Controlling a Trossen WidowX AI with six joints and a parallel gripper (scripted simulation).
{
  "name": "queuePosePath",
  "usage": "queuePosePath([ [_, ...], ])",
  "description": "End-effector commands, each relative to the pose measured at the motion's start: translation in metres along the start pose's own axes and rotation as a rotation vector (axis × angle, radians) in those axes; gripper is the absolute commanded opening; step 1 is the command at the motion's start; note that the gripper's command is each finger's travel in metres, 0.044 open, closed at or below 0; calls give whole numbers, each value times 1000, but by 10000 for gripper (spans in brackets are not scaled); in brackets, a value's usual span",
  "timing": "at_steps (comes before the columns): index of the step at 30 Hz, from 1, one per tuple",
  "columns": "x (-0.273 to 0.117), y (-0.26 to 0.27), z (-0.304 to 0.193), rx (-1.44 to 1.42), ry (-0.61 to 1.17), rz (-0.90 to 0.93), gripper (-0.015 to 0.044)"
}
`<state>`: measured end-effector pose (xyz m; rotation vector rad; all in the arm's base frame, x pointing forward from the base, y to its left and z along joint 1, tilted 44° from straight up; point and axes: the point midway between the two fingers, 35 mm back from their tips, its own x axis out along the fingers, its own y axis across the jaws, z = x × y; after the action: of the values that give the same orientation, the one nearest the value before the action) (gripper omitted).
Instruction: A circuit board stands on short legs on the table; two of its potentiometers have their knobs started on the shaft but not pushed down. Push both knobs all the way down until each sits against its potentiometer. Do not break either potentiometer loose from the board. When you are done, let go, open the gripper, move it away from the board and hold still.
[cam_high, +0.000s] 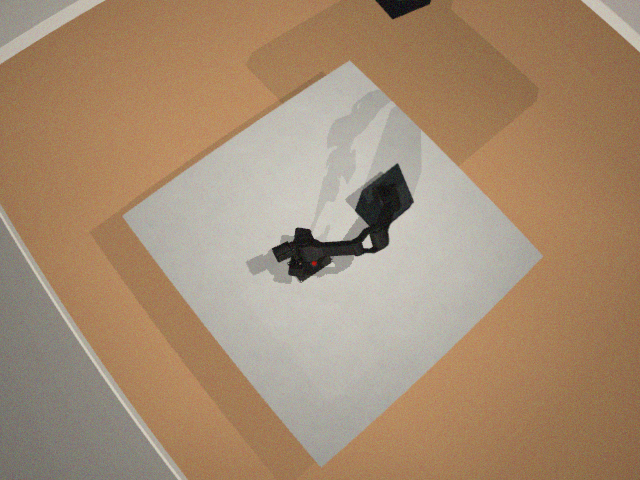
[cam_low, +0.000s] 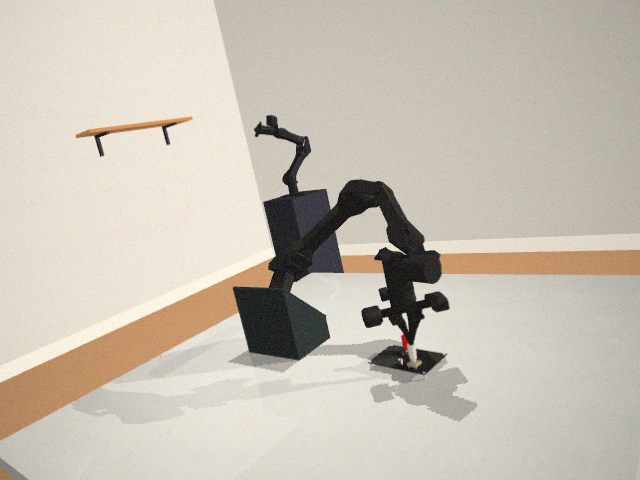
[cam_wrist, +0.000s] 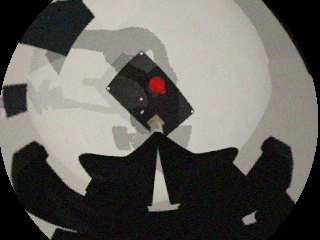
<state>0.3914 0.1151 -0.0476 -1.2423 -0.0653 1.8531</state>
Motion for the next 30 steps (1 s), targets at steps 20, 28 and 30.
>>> queuePosePath([
  [20,7,0,0,-3,-7,3,0],
  [28,7,0,0,-3,-7,3,0],
  [30,4,0,0,-3,-7,3,0],
])
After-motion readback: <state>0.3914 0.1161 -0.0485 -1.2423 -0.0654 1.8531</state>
